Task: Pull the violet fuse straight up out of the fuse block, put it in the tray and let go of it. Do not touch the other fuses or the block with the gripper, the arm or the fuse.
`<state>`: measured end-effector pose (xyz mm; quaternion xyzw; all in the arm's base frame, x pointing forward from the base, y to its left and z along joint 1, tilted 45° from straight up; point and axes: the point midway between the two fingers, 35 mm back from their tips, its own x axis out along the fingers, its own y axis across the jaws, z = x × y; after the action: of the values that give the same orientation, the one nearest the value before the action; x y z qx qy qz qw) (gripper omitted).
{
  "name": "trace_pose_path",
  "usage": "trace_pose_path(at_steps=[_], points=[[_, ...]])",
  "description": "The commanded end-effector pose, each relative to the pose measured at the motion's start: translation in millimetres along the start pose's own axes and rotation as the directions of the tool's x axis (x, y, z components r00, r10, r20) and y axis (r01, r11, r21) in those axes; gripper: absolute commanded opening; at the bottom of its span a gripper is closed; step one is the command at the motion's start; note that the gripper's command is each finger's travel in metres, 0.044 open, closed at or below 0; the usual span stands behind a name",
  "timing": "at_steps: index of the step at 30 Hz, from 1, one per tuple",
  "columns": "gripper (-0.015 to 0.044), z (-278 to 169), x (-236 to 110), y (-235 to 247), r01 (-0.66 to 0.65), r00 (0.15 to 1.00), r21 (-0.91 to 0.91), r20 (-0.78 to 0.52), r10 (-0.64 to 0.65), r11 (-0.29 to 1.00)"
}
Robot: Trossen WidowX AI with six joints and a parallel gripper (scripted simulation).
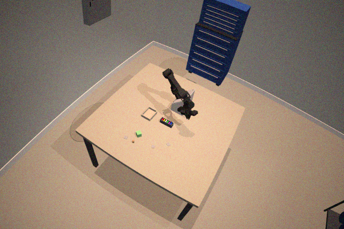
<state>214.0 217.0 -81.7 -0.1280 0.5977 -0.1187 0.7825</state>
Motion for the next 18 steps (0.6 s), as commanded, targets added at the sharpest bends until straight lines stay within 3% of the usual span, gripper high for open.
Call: trace_pose_path(at_steps=[1,8,18], points=[[0.0067,32,20,-64,0.174,0.984,-0.071,-0.03,-0.176,0.982],[0.0067,63,39,-158,0.364,0.91,-0.213,-0.125,-0.395,0.907],[0.0067,58,38,-163,0.368,0.907,-0.218,-0.129,-0.401,0.904]])
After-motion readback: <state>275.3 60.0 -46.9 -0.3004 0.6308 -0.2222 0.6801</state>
